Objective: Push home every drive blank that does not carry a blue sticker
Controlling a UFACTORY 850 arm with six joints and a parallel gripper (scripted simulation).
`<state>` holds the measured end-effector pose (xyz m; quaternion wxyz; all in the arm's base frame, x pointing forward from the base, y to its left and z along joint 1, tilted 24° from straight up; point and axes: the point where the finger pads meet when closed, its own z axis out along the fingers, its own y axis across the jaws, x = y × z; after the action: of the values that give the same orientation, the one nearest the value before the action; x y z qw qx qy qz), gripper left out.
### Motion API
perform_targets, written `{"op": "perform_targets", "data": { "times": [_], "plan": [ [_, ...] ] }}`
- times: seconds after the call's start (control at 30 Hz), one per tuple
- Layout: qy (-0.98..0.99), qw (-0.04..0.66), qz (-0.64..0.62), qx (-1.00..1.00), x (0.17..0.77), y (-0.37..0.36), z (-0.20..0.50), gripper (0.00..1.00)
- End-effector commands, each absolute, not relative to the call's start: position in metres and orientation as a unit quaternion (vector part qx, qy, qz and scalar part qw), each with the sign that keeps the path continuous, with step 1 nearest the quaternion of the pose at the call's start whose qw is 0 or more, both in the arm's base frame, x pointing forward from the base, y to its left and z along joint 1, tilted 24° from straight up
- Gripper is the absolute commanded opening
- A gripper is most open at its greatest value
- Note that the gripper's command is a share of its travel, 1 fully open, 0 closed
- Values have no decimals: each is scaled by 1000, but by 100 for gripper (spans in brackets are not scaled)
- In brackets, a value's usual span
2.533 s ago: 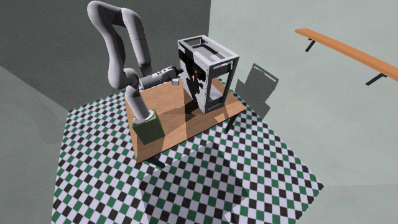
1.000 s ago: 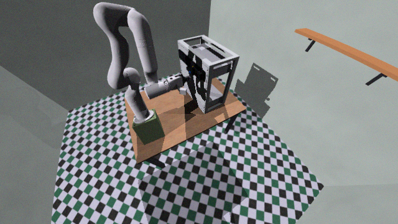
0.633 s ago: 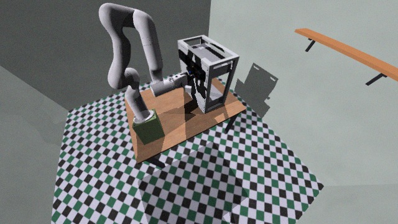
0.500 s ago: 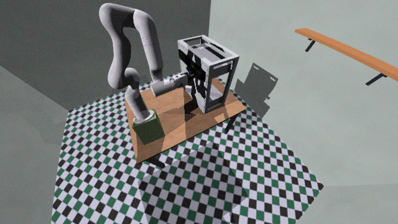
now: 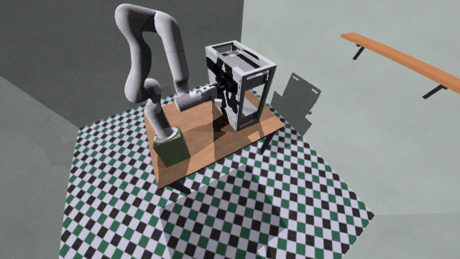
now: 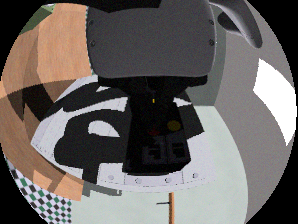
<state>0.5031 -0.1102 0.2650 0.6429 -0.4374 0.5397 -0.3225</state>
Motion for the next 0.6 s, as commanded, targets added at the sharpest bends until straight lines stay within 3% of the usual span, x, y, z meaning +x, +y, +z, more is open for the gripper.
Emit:
{"op": "perform_targets", "data": {
  "times": [0.0, 0.57],
  "plan": [
    [539, 643, -323, -437, 504, -110, 266, 0],
    [539, 643, -323, -437, 511, -109, 266, 0]
  ]
}}
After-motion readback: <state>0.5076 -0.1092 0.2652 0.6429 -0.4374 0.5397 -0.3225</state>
